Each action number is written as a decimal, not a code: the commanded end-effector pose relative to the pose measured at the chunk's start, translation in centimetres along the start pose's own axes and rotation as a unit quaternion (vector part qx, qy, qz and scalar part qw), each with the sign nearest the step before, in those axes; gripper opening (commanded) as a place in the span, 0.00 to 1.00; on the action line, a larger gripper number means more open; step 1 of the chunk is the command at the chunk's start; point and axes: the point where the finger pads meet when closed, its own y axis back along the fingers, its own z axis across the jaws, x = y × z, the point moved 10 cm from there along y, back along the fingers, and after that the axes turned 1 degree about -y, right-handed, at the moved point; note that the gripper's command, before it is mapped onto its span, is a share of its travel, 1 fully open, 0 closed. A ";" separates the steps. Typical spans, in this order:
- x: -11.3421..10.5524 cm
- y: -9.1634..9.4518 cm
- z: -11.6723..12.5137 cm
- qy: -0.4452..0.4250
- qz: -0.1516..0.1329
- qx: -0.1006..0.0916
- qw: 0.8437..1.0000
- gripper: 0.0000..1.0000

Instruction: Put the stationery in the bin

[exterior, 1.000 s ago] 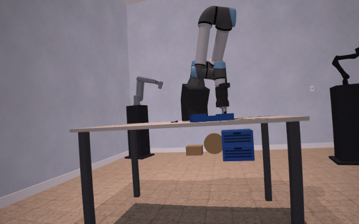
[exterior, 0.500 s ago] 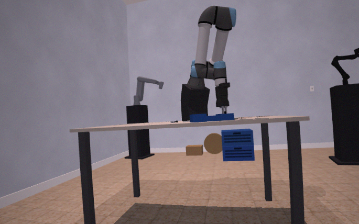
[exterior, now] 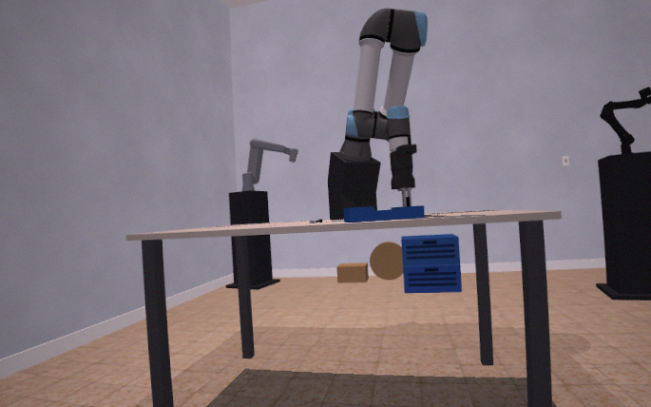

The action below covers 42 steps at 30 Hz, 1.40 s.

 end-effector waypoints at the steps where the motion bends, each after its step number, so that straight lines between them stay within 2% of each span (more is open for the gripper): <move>1: -0.1 0.7 0.0 0.000 -0.001 0.001 1.000 0.31; 5: -0.1 1.1 0.0 0.000 -0.001 0.000 1.000 0.31; 12: -0.1 3.9 0.0 0.000 -0.001 0.001 1.000 0.31; 22: 0.0 4.0 0.0 0.000 0.000 0.000 1.000 0.31; 29: -0.1 9.8 0.0 0.000 -0.001 0.001 1.000 0.31; 32: -0.1 10.4 0.0 0.000 -0.001 0.001 1.000 0.31; 36: 0.2 14.0 0.1 0.000 0.002 0.000 1.000 0.31; 40: 0.2 16.3 0.1 0.000 0.002 0.000 1.000 0.31; 42: 0.2 16.8 0.1 0.000 0.002 0.000 1.000 0.31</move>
